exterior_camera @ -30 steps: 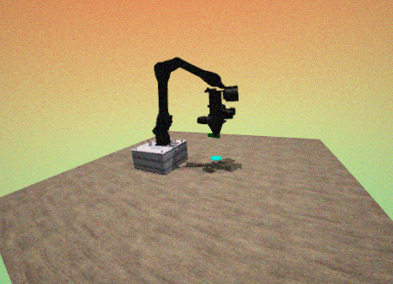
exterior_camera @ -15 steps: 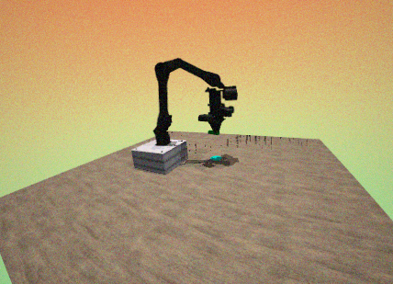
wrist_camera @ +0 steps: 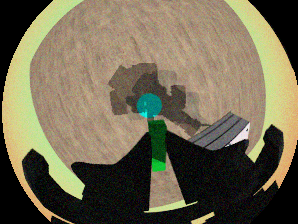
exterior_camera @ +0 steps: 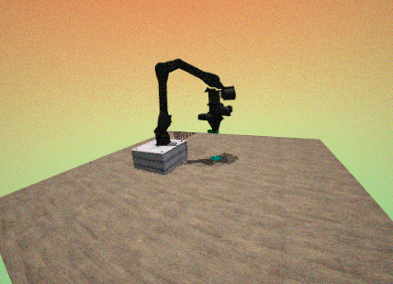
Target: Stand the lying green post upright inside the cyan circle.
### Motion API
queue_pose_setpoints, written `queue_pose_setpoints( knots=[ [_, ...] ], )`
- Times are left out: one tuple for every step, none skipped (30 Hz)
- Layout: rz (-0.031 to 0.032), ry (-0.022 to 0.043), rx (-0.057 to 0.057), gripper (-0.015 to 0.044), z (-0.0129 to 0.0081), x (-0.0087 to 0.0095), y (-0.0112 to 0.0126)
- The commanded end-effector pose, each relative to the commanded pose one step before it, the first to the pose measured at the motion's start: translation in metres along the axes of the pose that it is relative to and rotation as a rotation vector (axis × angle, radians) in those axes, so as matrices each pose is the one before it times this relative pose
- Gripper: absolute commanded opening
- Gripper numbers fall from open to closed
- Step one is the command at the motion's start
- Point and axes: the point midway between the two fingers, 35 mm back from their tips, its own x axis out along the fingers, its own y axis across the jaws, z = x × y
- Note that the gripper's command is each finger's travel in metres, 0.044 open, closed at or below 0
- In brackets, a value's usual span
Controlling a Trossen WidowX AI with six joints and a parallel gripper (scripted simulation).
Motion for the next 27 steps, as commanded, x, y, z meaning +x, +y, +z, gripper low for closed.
queue_pose_setpoints(
  knots=[
    [-0.02393, -0.01147, 0.0056, 0.0022, -0.00199, 0.0049, -0.00242],
    [-0.00461, -0.00474, 0.0007, 0.0022, -0.00007, 0.00074, -0.00015],
    [-0.00458, -0.00477, 0.0007, 0.0022, -0.00007, 0.00073, -0.00015],
    [-0.00454, -0.00481, 0.0007, 0.0022, -0.00007, 0.00072, -0.00015],
    [-0.00451, -0.00484, 0.0007, 0.0022, -0.00008, 0.00072, -0.00014],
    [-0.00447, -0.00487, 0.0007, 0.0022, -0.00008, 0.00071, -0.00014],
    [-0.00444, -0.00491, 0.0007, 0.0022, -0.00008, 0.0007, -0.00014],
    [-0.0044, -0.00494, 0.0007, 0.0022, -0.00008, 0.00069, -0.00013],
    [-0.00437, -0.00497, 0.0007, 0.0022, -0.00008, 0.00069, -0.00013],
    [-0.00433, -0.005, 0.0007, 0.0022, -0.00008, 0.00068, -0.00013],
    [-0.00429, -0.00504, 0.0007, 0.0022, -0.00009, 0.00067, -0.00012],
    [-0.00426, -0.00507, 0.0006, 0.0022, -0.00009, 0.00067, -0.00012],
    [-0.00422, -0.0051, 0.0006, 0.0022, -0.00009, 0.00066, -0.00012],
    [-0.00419, -0.00513, 0.0006, 0.0022, -0.00009, 0.00065, -0.00012],
    [-0.00415, -0.00516, 0.0006, 0.0022, -0.00009, 0.00065, -0.00011],
    [-0.00411, -0.0052, 0.0006, 0.0022, -0.00009, 0.00064, -0.00011],
    [-0.00408, -0.00523, 0.0006, 0.0022, -0.00009, 0.00063, -0.00011],
    [-0.00404, -0.00526, 0.0006, 0.0022, -0.0001, 0.00062, -0.0001],
    [-0.004, -0.00529, 0.0006, 0.0022, -0.0001, 0.00062, -0.0001],
    [-0.00396, -0.00532, 0.0006, 0.0022, -0.0001, 0.00061, -0.0001],
    [-0.00393, -0.00535, 0.0006, 0.0022, -0.0001, 0.0006, -0.0001],
    [-0.00389, -0.00538, 0.0006, 0.0022, -0.0001, 0.0006, -0.00009],
    [-0.00385, -0.00541, 0.0006, 0.0022, -0.0001, 0.00059, -0.00009],
    [-0.00381, -0.00544, 0.0006, 0.0022, -0.0001, 0.00058, -0.00009],
    [-0.00377, -0.00547, 0.0006, 0.0022, -0.00011, 0.00057, -0.00009],
    [-0.00373, -0.0055, 0.0006, 0.0022, -0.00011, 0.00057, -0.00008],
    [-0.00369, -0.00553, 0.0006, 0.0022, -0.00011, 0.00056, -0.00008]
  ],
)
